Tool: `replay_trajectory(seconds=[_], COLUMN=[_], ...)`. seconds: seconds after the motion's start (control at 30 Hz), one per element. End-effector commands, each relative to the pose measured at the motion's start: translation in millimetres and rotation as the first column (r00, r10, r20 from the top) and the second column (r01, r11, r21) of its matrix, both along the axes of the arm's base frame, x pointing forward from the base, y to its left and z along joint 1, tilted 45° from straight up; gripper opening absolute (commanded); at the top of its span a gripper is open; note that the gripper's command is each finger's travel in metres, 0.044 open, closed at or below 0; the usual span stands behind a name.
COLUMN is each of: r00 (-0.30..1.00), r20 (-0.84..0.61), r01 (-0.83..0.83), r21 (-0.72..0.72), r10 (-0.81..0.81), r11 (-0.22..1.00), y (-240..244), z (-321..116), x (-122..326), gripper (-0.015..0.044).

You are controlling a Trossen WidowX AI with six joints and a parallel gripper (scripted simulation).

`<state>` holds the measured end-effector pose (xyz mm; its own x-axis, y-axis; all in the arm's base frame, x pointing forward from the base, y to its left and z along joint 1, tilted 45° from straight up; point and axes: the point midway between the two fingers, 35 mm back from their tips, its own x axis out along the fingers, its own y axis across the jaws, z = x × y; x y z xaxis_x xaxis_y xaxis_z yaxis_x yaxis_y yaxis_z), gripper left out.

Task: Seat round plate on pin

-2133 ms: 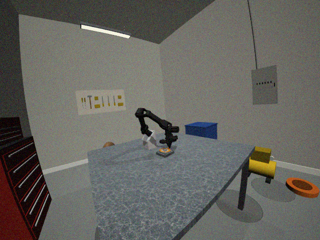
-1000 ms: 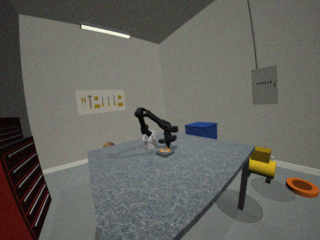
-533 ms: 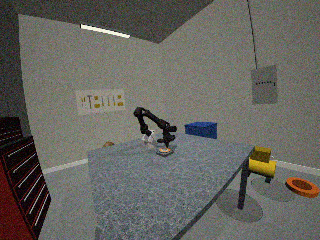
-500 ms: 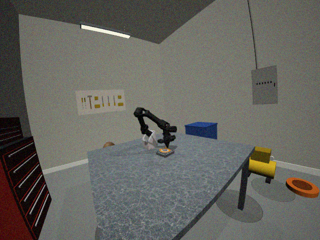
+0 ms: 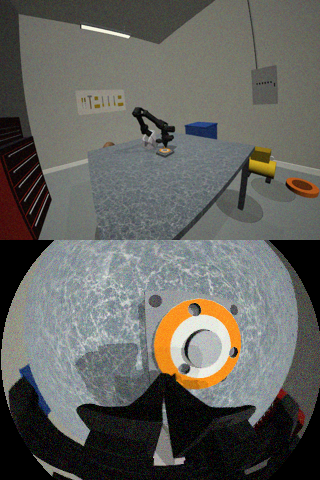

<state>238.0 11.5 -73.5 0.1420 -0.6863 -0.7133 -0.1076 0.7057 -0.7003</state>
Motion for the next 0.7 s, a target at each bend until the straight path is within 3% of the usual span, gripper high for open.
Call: replay_trajectory(seconds=[0.0,0.67], r00=[1.0,1.0], r20=[-0.007,-0.007], r01=[0.002,0.002], r21=[-0.007,-0.008], r10=[-0.002,-0.002], r11=[1.0,1.0], y=[-5,-16], z=[3,16], x=[-6,-14], gripper=[0.0,0.0])
